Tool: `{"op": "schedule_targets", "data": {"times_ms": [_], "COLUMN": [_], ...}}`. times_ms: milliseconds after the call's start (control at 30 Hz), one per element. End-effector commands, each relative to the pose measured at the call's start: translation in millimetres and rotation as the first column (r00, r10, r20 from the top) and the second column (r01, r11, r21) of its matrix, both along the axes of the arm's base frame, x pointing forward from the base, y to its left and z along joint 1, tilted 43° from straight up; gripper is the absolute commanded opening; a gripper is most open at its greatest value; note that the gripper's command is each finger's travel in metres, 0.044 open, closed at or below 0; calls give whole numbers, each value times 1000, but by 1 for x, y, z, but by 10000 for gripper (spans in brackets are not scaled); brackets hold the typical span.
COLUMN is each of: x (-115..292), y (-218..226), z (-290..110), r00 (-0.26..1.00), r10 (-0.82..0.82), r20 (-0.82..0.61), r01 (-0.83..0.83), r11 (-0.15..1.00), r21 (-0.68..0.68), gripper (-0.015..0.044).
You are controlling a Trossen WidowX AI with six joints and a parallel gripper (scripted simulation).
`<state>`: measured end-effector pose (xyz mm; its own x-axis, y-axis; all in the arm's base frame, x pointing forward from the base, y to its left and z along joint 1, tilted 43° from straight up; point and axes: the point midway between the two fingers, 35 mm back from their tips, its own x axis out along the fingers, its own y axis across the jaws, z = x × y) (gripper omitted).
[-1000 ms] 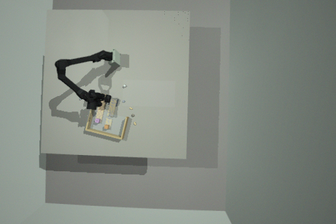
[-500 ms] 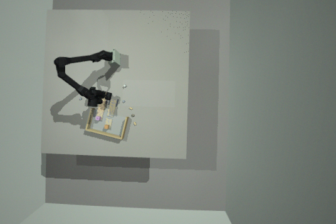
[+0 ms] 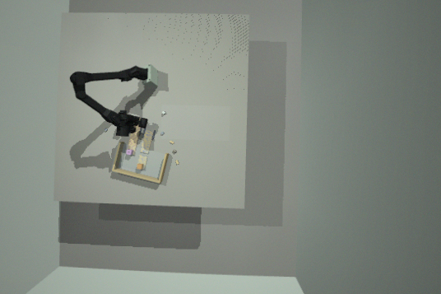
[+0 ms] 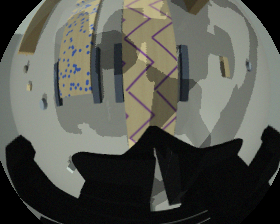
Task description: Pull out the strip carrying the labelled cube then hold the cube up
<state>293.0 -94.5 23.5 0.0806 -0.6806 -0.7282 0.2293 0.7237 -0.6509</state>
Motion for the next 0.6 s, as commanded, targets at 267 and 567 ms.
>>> {"op": "schedule_targets", "data": {"times_ms": [267, 567], "x": [-23, -37], "y": [0, 2], "z": [-9, -12], "r00": [1000, 1000], "r10": [-10, -10], "r20": [-23, -24], "r01": [10, 10], "r11": [1000, 1000], "r21": [0, 0], "gripper": [0, 0]}}
